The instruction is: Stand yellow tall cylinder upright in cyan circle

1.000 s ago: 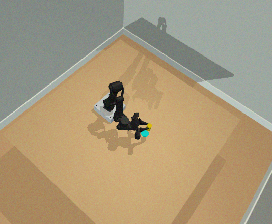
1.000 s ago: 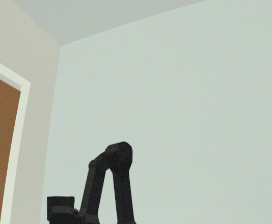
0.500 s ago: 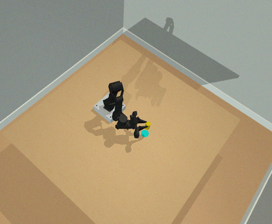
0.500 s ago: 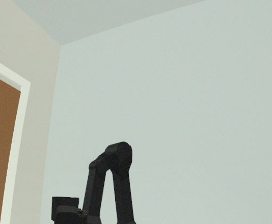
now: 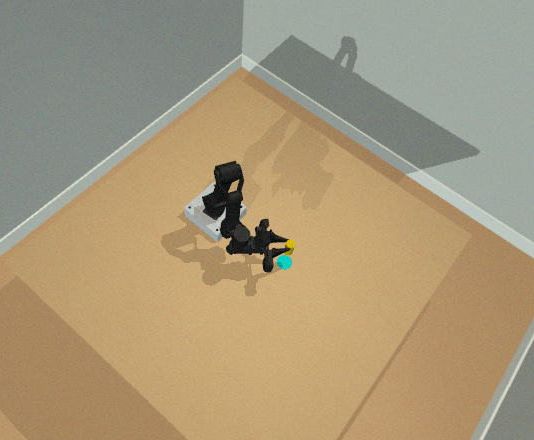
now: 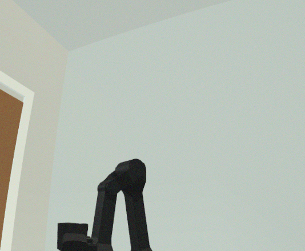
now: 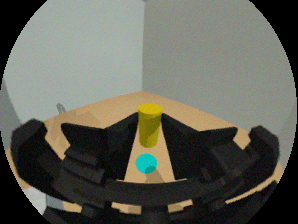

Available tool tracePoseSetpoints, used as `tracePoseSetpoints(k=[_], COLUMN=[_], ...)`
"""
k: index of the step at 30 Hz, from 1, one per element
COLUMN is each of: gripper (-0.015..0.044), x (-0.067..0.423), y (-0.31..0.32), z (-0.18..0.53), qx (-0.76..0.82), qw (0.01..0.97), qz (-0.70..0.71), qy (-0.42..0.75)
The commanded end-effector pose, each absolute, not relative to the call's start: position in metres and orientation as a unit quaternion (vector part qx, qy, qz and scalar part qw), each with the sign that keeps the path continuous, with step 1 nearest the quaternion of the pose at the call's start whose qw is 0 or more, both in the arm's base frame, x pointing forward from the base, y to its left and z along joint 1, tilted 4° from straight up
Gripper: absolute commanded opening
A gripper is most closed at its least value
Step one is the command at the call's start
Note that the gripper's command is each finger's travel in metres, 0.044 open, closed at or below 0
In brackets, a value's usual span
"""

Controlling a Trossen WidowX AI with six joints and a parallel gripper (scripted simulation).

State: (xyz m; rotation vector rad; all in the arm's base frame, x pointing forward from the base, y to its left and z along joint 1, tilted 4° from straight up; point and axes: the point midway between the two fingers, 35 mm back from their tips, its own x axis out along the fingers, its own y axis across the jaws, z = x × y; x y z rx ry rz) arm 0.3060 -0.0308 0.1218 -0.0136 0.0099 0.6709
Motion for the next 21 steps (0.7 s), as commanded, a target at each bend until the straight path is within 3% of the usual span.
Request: tracePoseSetpoints(k=[1, 21], gripper=[0.0105, 0.0105], x=[0.308, 0.311], y=[-0.031, -0.028], z=[0.112, 0.054], qx=[-0.002, 0.022], qw=[0.943, 0.941], qz=[0.331, 0.336], qy=[0.011, 0.045])
